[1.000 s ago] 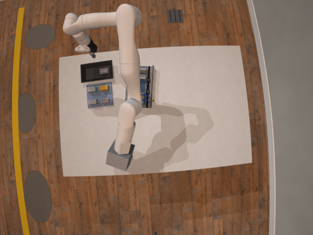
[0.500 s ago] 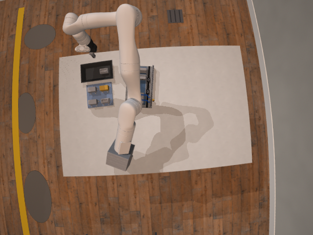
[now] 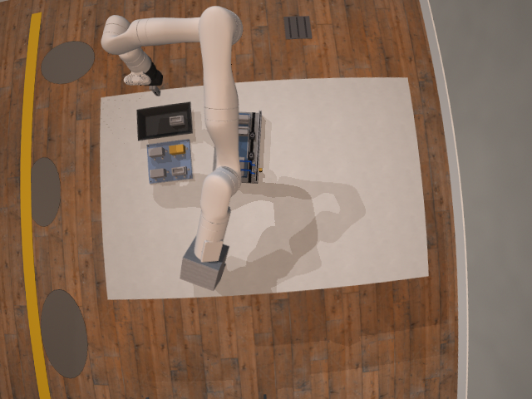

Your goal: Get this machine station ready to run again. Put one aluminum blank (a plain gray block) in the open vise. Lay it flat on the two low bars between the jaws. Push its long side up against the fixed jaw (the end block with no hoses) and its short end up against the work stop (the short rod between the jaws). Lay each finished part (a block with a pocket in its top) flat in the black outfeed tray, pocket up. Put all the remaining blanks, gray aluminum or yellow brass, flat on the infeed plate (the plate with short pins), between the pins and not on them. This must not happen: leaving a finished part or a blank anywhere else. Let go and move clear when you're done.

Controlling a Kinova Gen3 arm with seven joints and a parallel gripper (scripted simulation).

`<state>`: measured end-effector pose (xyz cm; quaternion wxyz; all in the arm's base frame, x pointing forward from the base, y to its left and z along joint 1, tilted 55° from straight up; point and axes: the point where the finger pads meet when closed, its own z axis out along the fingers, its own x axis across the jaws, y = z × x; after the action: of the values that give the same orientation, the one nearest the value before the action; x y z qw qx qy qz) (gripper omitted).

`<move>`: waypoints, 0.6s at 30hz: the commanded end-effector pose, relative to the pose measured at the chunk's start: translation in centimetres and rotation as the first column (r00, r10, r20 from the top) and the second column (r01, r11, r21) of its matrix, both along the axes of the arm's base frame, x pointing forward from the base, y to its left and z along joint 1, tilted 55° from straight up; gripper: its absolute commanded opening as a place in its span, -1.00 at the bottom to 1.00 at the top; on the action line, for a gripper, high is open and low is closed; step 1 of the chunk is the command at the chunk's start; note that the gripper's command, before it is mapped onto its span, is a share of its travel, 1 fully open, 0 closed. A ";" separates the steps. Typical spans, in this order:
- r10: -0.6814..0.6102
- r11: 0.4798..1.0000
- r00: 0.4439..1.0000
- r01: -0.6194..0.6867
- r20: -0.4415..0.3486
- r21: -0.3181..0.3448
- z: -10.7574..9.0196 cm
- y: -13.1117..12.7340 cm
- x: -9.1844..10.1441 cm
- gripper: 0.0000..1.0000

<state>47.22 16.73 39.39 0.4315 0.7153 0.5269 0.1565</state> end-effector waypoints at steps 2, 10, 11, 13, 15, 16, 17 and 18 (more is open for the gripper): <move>0.008 1.000 1.000 -0.008 0.004 0.005 0.5 0.6 -0.4 -1.00; 0.008 1.000 1.000 -0.008 0.004 0.005 1.6 1.4 -1.7 -1.00; 0.008 1.000 1.000 -0.008 0.004 0.005 1.7 1.5 -1.8 -1.00; 0.008 1.000 1.000 -0.008 0.004 0.005 1.8 1.6 -2.0 -1.00; 0.008 1.000 1.000 -0.008 0.004 0.005 1.9 1.7 -2.1 -1.00; 0.008 1.000 1.000 -0.008 0.004 0.005 2.0 1.7 -2.2 -1.00; 0.008 1.000 1.000 -0.008 0.004 0.005 2.0 1.7 -2.2 -1.00; 0.008 1.000 1.000 -0.008 0.004 0.005 2.0 1.7 -2.2 -1.00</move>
<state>45.12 18.29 41.28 0.4308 0.7145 0.5277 0.1592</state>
